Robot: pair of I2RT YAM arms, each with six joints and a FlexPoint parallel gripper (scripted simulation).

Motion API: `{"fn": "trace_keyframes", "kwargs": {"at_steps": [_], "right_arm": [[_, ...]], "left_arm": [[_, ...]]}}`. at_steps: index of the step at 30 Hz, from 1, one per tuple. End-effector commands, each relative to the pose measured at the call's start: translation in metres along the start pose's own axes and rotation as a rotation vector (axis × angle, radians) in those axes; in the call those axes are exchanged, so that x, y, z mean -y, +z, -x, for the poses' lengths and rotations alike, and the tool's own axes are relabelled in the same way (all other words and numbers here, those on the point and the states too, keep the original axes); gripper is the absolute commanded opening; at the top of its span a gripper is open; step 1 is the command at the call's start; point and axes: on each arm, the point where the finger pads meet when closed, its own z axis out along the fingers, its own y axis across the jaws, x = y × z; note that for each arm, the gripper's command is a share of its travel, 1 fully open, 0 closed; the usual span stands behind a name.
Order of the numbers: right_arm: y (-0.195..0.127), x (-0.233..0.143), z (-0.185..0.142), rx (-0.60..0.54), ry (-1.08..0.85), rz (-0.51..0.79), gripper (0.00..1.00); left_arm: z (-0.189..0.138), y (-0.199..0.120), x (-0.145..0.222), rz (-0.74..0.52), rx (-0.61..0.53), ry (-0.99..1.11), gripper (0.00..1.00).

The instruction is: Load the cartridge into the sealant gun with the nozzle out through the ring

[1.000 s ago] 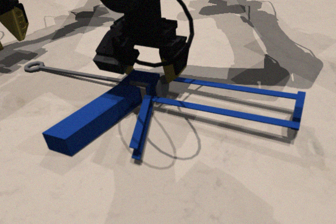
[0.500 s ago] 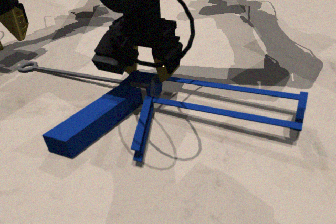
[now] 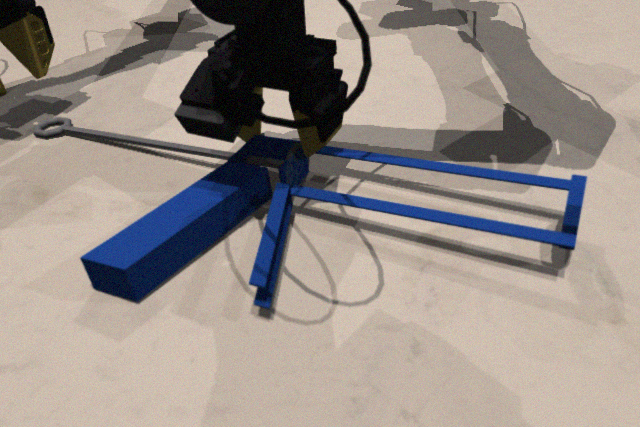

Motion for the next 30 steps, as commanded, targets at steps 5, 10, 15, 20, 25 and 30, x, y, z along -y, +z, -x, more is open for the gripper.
{"fn": "trace_keyframes", "kwargs": {"at_steps": [5,10,15,20,25,30], "right_arm": [[0.0025,0.0091,0.0011,-0.006,0.023,-0.024,0.52],[0.0025,0.0091,0.0011,-0.006,0.023,-0.024,0.52],[0.0025,0.0091,0.0011,-0.006,0.023,-0.024,0.52],[0.0025,0.0091,0.0011,-0.006,0.023,-0.024,0.52],[0.0025,0.0091,0.0011,-0.006,0.023,-0.024,0.52],[0.0025,0.0091,0.0011,-0.006,0.023,-0.024,0.52]], "left_arm": [[0.0033,0.0002,-0.0008,0.012,0.010,-0.013,0.63],[0.0033,0.0002,-0.0008,0.012,0.010,-0.014,0.71],[0.0033,0.0002,-0.0008,0.012,0.010,-0.014,0.79],[0.0033,0.0002,-0.0008,0.012,0.010,-0.014,0.84],[0.0033,0.0002,-0.0008,0.012,0.010,-0.014,0.91],[0.0033,0.0002,-0.0008,0.012,0.010,-0.014,0.91]]}}
